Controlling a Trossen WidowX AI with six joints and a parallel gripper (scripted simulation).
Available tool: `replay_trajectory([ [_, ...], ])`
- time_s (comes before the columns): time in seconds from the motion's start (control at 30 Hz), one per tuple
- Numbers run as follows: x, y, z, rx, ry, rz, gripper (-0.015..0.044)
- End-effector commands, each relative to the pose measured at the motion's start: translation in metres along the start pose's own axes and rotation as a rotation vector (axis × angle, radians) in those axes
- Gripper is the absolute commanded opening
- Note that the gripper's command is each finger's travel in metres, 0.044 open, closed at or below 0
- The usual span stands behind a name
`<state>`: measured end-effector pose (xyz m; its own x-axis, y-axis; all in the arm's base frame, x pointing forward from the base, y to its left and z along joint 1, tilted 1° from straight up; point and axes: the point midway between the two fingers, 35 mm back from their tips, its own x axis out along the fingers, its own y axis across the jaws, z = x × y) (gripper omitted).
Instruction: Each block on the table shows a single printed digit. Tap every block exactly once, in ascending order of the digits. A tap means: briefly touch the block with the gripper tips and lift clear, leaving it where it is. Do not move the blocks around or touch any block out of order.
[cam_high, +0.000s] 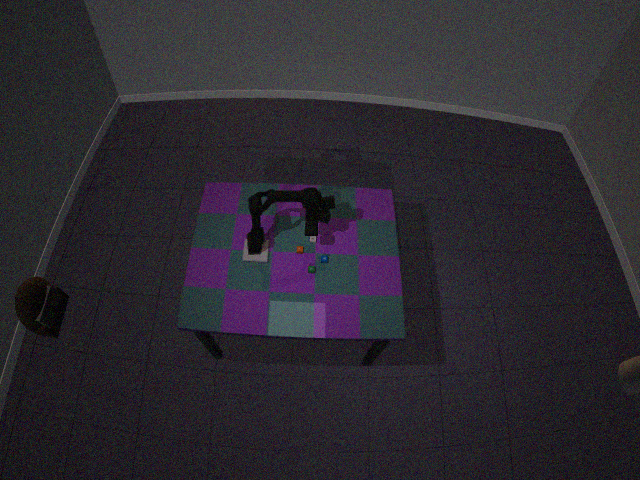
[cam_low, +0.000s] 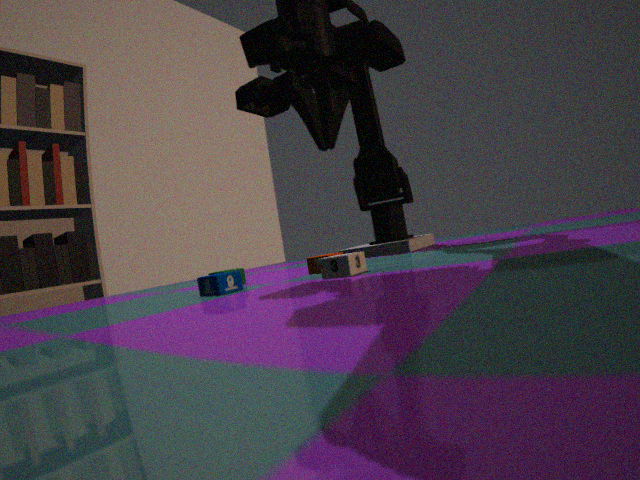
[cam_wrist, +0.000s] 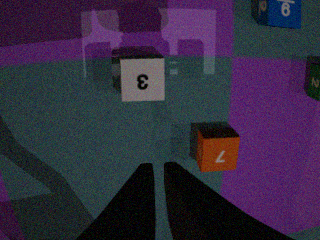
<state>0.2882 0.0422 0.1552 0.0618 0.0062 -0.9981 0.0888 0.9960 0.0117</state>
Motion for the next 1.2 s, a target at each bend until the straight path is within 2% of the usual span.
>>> replay_trajectory([
  [0.0,-0.001,-0.036,-0.026,0.010,0.018,-0.010,0.0020],
  [0.1,0.001,-0.061,-0.050,0.010,0.020,-0.013,0.0020],
  [0.23,0.003,-0.062,-0.052,0.010,0.020,-0.013,0.0020],
  [0.47,0.080,-0.063,-0.053,0.010,0.021,-0.013,0.0020],
  [1.17,0.108,-0.064,-0.054,0.010,0.021,-0.013,0.0020],
])
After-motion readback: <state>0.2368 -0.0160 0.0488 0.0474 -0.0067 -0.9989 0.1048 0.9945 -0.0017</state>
